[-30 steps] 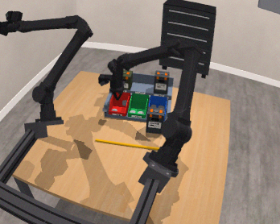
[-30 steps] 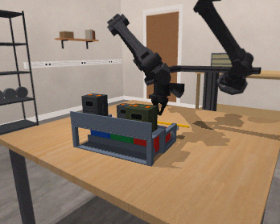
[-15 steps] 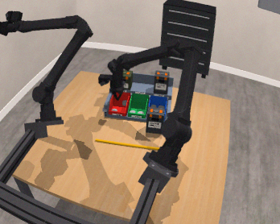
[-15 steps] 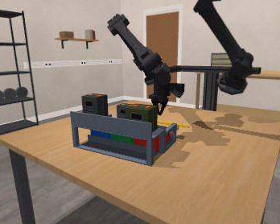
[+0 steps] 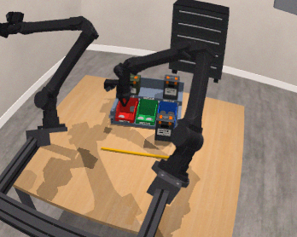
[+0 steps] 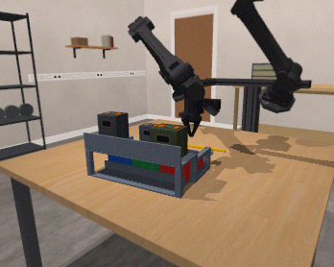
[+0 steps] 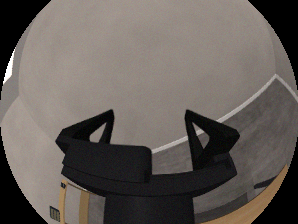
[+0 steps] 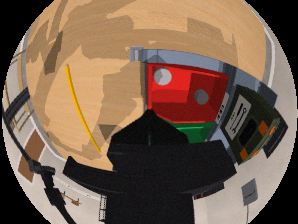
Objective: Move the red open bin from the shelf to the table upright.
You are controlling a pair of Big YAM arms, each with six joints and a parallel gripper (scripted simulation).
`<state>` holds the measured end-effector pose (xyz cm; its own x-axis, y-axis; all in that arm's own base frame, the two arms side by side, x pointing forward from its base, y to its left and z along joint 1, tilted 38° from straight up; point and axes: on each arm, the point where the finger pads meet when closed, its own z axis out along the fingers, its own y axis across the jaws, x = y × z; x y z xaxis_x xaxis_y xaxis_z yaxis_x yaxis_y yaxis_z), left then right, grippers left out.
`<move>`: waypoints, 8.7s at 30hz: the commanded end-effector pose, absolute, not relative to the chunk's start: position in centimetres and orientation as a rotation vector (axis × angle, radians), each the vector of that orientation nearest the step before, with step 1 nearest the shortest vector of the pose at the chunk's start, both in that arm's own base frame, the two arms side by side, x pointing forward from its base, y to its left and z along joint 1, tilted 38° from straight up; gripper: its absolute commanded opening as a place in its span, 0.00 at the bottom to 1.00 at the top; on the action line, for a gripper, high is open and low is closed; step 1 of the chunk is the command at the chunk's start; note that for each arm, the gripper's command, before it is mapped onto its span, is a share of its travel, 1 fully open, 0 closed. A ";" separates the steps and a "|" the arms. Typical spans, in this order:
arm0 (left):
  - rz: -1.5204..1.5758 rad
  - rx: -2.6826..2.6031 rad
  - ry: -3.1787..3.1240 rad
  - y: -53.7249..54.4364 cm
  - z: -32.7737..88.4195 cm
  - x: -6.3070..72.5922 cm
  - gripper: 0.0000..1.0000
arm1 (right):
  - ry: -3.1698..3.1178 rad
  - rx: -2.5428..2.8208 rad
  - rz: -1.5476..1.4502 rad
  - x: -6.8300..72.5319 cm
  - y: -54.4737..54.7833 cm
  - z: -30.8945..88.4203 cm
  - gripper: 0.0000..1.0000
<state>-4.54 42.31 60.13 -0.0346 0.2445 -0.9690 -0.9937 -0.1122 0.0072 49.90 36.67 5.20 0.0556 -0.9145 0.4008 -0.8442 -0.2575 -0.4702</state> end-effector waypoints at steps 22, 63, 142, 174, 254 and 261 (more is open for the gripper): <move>1.435 -1.057 0.938 40.9 63.9 -4.8 1.00 | 1.838 -2.147 -0.974 50.4 37.1 6.3 0.00; 1.435 -1.057 0.938 40.9 63.9 -4.8 1.00 | 1.836 -2.129 -0.971 51.4 37.6 7.1 0.90; 1.435 -1.057 0.938 40.9 63.9 -4.8 1.00 | 1.831 -2.184 -0.973 53.9 34.9 -0.2 0.90; 1.435 -1.057 0.938 40.9 63.9 -4.8 1.00 | 1.833 -2.185 -0.972 53.9 34.7 -0.3 0.90; 1.435 -1.057 0.938 40.9 63.9 -4.8 1.00 | 1.823 -2.144 -0.970 56.3 35.1 -0.5 0.90; 1.435 -1.057 0.938 40.9 63.9 -4.8 1.00 | 1.822 -2.142 -0.970 56.4 35.1 -0.4 0.90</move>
